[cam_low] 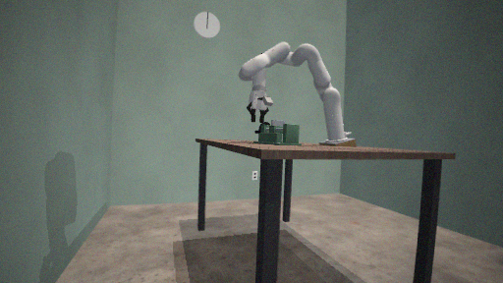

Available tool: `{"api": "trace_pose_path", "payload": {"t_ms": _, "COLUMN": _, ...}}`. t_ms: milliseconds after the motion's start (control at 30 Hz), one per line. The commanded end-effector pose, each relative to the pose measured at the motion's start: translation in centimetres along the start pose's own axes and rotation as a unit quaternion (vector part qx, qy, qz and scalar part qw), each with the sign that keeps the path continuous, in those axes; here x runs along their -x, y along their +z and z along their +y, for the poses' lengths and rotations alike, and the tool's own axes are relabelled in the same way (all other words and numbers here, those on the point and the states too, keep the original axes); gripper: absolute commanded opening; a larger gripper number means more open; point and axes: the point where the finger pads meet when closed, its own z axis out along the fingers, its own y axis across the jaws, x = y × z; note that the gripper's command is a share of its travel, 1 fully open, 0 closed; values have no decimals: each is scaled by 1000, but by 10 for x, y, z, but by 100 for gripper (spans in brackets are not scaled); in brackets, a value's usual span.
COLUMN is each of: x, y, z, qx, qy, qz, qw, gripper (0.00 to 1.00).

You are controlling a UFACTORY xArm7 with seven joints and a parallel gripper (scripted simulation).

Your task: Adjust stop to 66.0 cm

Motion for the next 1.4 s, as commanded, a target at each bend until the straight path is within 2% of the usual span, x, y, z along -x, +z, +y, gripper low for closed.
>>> {"api": "trace_pose_path", "payload": {"t_ms": 0, "x": 0, "y": 0, "z": 1, "qx": 1, "qy": 0, "qz": -1, "qw": 1000, "gripper": 57}}
{"api": "trace_pose_path", "payload": {"t_ms": 433, "x": 0, "y": 27, "z": 1, "qx": 1, "qy": 0, "qz": -1, "qw": 1000, "gripper": 57}}
{"api": "trace_pose_path", "payload": {"t_ms": 833, "x": 0, "y": 65, "z": 1, "qx": 1, "qy": 0, "qz": -1, "qw": 1000, "gripper": 57}}
{"api": "trace_pose_path", "payload": {"t_ms": 1367, "x": 0, "y": 69, "z": 1, "qx": 1, "qy": 0, "qz": -1, "qw": 1000, "gripper": 57}}
